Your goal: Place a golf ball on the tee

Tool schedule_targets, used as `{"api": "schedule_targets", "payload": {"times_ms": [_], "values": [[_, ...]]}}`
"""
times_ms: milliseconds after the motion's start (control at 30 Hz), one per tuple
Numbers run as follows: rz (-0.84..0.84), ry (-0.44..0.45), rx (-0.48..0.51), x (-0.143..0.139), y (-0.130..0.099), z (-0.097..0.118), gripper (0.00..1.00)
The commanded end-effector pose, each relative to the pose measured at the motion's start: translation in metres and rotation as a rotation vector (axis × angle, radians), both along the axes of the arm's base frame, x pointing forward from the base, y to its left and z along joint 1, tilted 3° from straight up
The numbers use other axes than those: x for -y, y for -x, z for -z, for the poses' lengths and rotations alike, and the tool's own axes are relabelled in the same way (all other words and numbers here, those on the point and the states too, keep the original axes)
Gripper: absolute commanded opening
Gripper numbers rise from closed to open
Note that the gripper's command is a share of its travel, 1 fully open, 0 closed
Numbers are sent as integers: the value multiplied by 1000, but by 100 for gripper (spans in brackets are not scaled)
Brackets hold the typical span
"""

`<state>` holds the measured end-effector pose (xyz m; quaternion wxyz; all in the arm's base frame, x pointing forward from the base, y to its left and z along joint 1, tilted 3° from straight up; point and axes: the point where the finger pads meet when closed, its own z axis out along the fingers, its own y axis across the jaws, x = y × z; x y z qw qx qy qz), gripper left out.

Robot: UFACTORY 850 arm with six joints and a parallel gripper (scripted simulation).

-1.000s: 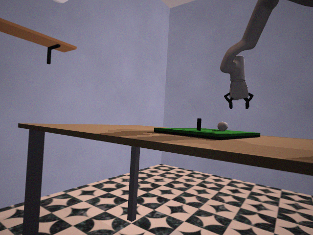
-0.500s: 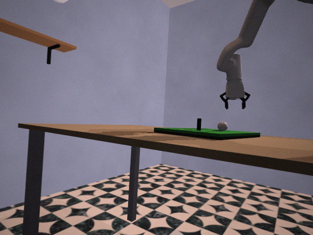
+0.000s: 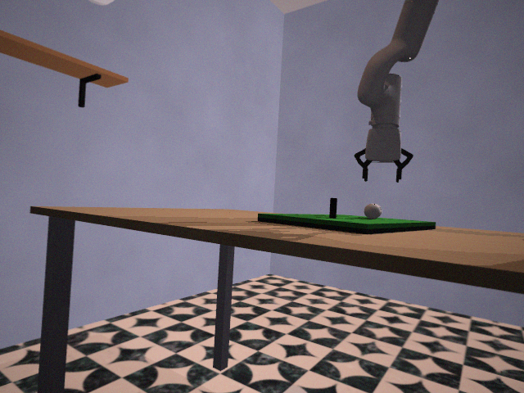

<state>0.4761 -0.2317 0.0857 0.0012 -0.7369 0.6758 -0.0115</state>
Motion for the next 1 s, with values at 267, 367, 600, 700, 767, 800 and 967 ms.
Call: {"api": "schedule_targets", "payload": {"times_ms": [267,367,600,700,767,800,967], "values": [[15,37,3,-68,-9,4,100],[15,37,3,-68,-9,4,100],[15,38,2,-68,-9,21,100],[15,35,1,-66,-9,73,100],[15,32,1,-65,-9,98,100],[15,32,1,-65,-9,98,100],[15,31,1,-65,-9,103,100]]}}
